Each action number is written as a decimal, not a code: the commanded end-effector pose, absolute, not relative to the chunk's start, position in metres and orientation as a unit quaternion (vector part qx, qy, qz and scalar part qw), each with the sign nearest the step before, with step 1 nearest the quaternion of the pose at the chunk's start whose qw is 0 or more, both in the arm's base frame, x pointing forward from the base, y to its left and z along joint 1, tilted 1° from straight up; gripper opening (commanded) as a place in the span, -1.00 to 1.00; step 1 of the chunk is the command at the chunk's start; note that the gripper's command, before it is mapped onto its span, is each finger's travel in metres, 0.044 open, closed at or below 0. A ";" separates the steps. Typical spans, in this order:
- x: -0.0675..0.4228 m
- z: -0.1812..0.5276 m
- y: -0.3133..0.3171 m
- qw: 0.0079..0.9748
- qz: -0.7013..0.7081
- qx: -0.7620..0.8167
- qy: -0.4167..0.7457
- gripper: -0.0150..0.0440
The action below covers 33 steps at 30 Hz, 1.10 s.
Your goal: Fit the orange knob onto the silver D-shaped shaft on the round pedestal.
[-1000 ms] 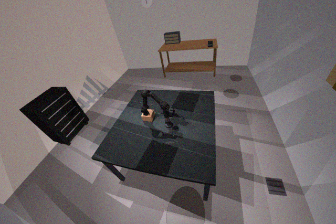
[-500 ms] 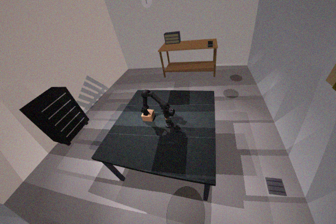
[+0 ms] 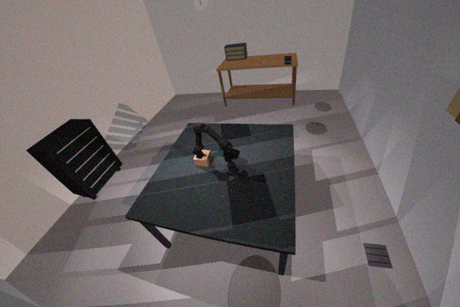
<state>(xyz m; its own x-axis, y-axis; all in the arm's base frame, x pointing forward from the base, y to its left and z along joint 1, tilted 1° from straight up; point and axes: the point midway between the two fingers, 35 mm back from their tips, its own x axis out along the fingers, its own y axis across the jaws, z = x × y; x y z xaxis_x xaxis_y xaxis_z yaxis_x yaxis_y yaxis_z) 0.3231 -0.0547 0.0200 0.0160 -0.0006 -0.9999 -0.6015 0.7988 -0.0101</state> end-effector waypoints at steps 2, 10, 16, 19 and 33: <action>0.321 0.020 -0.055 0.675 0.224 -0.230 0.665 -0.49; 0.322 0.018 -0.055 0.675 0.224 -0.230 0.665 -0.49; 0.322 0.019 -0.055 0.675 0.224 -0.230 0.665 -0.49; 0.323 0.022 -0.055 0.675 0.224 -0.230 0.665 -0.49; 0.325 0.021 -0.055 0.647 0.292 -0.299 0.638 -0.49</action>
